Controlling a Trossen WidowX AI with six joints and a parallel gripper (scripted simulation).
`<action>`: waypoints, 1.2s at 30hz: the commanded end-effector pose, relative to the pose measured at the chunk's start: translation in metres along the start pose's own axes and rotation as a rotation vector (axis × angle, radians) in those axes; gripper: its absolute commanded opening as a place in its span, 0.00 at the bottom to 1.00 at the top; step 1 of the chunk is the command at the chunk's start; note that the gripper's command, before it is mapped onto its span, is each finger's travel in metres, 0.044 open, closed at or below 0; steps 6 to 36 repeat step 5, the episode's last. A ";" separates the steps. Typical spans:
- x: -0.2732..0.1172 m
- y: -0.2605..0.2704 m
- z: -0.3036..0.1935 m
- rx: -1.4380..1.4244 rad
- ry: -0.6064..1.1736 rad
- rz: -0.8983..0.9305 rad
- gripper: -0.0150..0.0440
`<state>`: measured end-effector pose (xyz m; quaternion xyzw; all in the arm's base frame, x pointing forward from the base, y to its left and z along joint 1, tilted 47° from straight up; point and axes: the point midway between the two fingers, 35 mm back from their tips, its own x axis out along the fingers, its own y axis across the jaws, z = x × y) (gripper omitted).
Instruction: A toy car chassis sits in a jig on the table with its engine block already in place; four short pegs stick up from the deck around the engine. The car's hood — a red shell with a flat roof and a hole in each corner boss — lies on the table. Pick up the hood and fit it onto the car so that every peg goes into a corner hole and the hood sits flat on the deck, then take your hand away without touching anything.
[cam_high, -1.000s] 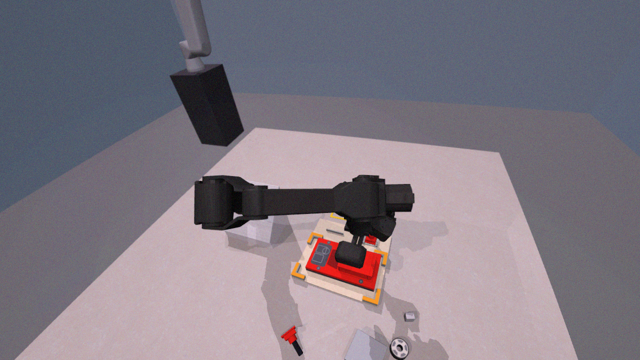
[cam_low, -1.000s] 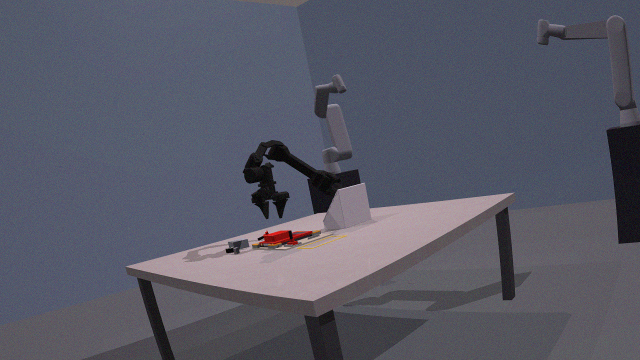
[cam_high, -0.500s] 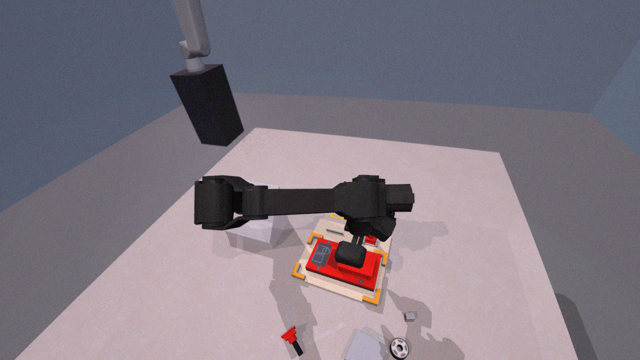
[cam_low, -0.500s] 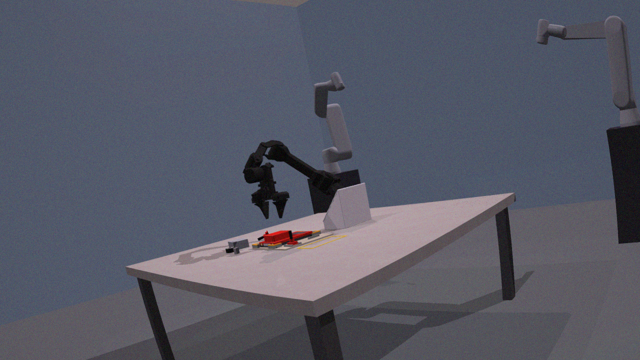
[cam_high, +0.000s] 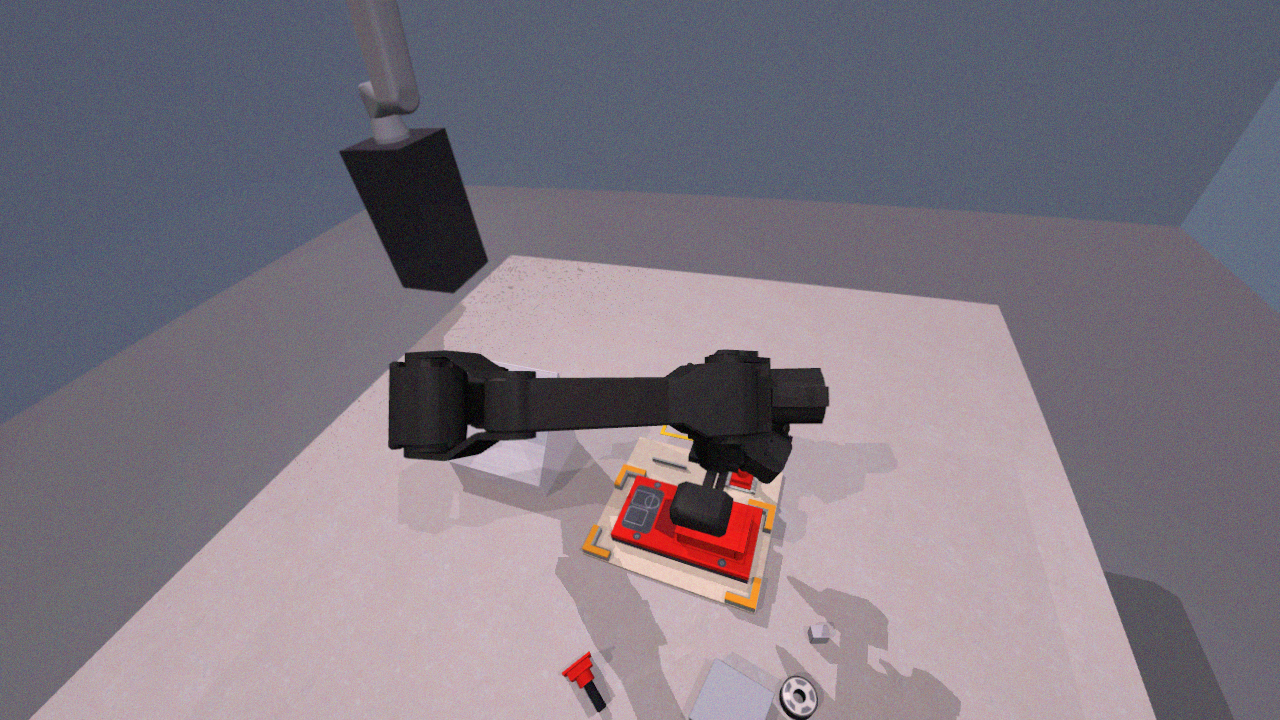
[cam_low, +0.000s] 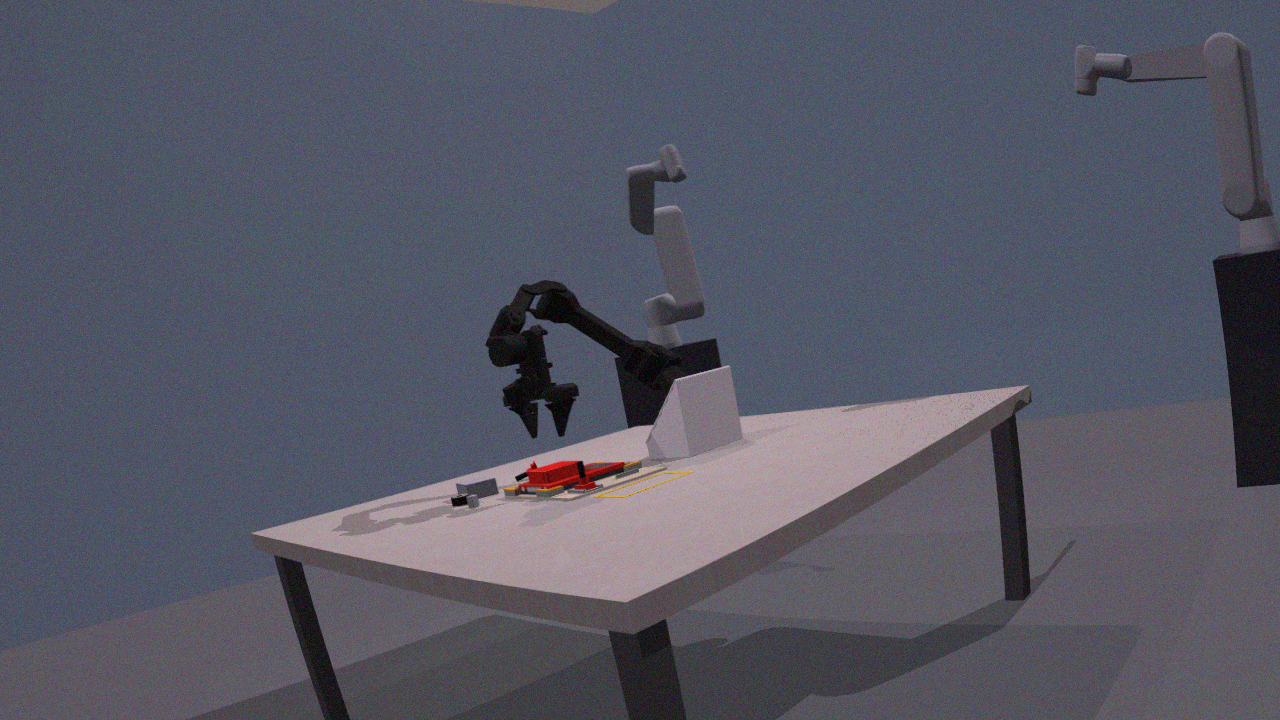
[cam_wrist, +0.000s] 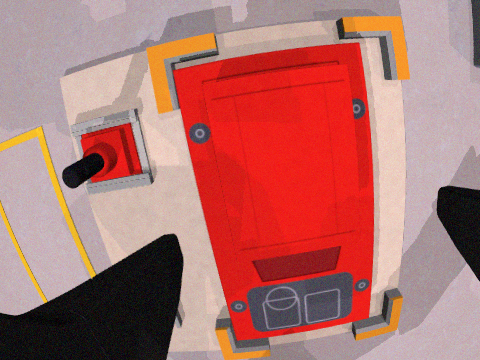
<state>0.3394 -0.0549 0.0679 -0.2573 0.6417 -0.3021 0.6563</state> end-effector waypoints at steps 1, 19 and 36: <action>0.000 0.000 0.000 0.005 0.003 0.004 1.00; 0.000 0.000 0.000 0.005 0.003 0.004 1.00; 0.000 0.000 0.000 0.005 0.003 0.004 1.00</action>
